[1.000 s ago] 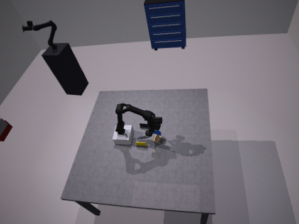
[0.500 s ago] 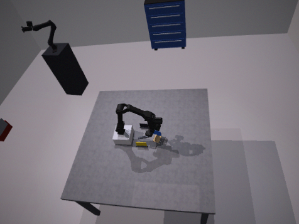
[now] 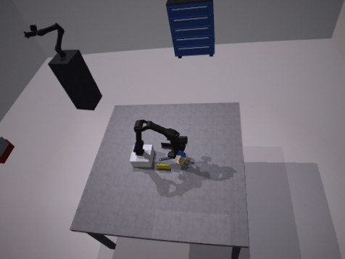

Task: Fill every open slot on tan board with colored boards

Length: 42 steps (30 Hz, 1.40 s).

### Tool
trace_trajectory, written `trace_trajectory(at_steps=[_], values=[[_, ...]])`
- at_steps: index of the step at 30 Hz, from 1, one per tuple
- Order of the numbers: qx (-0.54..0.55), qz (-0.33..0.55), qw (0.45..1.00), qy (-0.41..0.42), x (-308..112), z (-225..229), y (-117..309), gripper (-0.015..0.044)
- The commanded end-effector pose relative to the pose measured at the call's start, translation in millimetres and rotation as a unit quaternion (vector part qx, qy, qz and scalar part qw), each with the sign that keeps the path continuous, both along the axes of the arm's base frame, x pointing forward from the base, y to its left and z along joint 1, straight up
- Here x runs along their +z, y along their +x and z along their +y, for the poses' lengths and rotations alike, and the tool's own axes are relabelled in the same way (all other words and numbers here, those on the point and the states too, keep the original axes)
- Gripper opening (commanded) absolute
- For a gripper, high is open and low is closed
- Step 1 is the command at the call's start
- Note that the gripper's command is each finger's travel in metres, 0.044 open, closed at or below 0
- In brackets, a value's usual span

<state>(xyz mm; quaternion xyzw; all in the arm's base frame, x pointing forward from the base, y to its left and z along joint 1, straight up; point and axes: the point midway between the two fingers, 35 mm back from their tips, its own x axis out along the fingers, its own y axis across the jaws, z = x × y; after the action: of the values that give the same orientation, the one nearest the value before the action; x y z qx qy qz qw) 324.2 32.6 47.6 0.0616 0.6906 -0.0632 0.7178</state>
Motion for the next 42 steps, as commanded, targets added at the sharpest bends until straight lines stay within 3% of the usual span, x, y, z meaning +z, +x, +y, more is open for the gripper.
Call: trace_trajectory(at_steps=[1,42], values=[[-0.002,0.003,1.0,0.001,-4,0,0,0.0],[-0.002,0.003,1.0,0.001,-18,0,0,0.0]])
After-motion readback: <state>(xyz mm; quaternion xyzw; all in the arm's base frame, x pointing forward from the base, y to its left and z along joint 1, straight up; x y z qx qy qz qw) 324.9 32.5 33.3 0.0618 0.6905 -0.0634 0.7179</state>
